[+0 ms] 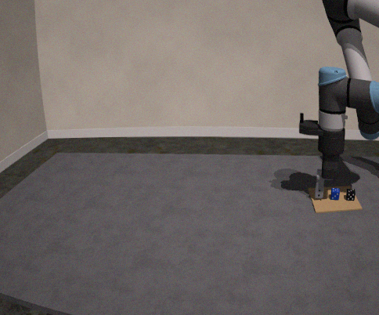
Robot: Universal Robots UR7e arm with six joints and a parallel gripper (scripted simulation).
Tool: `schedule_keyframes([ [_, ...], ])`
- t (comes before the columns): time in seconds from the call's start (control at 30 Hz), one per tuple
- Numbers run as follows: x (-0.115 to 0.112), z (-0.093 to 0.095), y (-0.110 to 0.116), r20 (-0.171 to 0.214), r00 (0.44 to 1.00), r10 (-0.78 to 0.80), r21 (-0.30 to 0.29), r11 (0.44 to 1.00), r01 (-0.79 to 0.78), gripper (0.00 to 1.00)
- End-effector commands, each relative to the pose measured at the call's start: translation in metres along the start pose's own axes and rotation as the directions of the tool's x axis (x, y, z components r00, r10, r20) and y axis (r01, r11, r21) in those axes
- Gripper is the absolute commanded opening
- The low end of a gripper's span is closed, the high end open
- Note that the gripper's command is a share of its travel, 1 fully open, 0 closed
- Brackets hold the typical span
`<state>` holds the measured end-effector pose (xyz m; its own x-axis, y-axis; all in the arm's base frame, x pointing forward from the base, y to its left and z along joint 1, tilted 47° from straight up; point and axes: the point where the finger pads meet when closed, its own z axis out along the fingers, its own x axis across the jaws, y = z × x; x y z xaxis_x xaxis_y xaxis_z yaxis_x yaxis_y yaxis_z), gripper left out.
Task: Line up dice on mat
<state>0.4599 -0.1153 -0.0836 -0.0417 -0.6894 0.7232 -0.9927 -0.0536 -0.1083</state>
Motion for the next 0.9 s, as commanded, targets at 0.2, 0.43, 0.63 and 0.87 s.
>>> schedule_keyframes([
  [0.2,-0.0014,0.0003,0.0001,0.001,1.000,-0.003,0.000,1.000,0.003,0.49],
  [0.43,-0.0014,0.0002,-0.0001,0.001,1.000,-0.003,0.000,1.000,0.003,0.49],
  [0.63,-0.0014,0.0002,-0.0001,0.001,1.000,-0.003,0.000,1.000,0.003,0.49],
  [0.87,-0.0014,0.0002,-0.0001,0.001,1.000,-0.003,0.000,1.000,0.003,0.49],
])
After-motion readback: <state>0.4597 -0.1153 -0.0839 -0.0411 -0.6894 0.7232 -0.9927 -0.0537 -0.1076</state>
